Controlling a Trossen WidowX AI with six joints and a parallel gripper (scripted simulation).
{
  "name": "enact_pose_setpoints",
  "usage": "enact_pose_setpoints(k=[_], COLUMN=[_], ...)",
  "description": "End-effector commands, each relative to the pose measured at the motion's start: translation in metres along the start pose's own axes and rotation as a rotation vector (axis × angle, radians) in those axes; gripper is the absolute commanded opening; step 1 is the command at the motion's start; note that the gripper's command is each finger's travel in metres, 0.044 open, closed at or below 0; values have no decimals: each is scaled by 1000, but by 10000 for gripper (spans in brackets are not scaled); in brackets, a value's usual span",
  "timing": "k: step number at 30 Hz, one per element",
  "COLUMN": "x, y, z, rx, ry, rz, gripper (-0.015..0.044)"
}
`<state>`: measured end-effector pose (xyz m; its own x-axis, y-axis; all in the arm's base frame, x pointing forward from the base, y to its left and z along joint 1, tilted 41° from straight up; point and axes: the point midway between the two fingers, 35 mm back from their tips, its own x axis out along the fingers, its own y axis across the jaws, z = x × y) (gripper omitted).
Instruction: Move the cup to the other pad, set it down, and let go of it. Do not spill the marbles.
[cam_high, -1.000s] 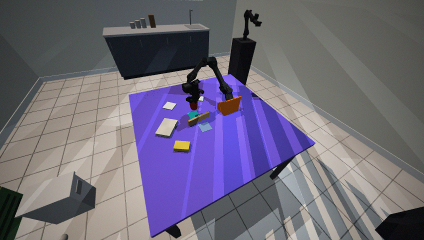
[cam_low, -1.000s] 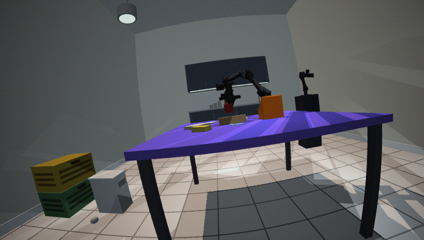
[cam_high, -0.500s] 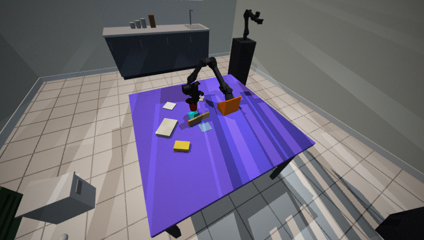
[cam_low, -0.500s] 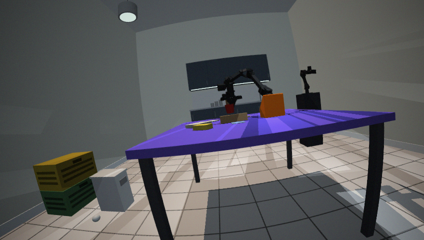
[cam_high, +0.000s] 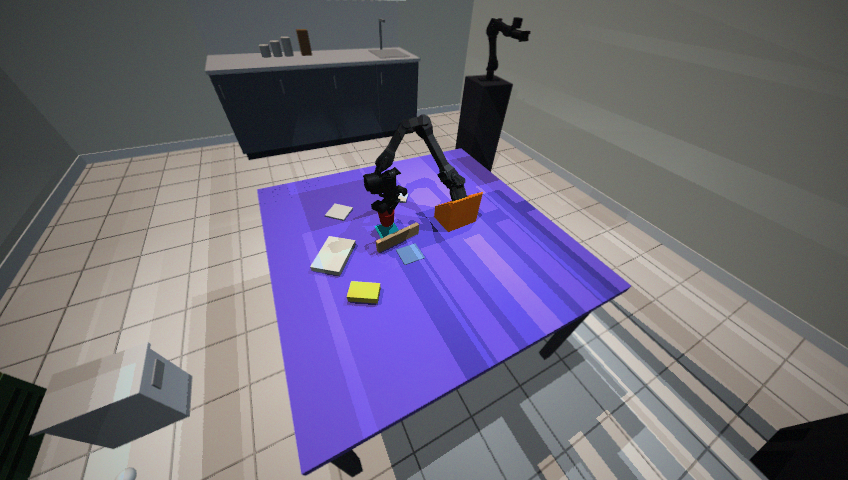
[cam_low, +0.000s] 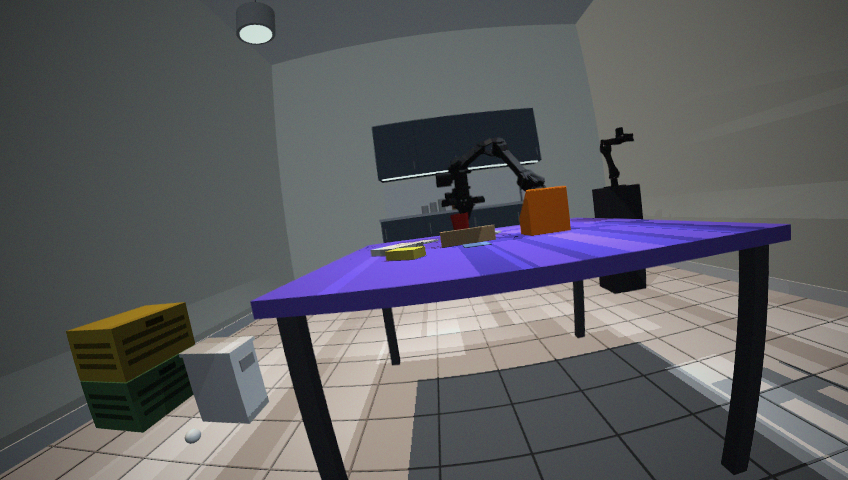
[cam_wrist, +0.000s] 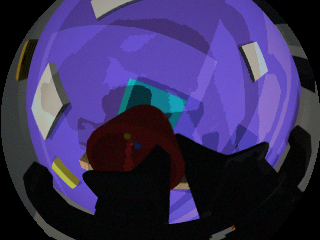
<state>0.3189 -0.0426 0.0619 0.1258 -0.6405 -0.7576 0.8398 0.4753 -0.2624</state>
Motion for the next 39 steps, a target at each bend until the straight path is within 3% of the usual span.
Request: enact_pose_setpoints(k=[1, 21, 38, 39], x=[8, 38, 36, 36], y=[-1, -3, -3, -3], z=[-1, -1, 0, 0], rx=[-7, -7, -1, -1], ry=[-2, -4, -2, -2], rz=[-8, -9, -4, -4], gripper=[0, 0, 0, 26])
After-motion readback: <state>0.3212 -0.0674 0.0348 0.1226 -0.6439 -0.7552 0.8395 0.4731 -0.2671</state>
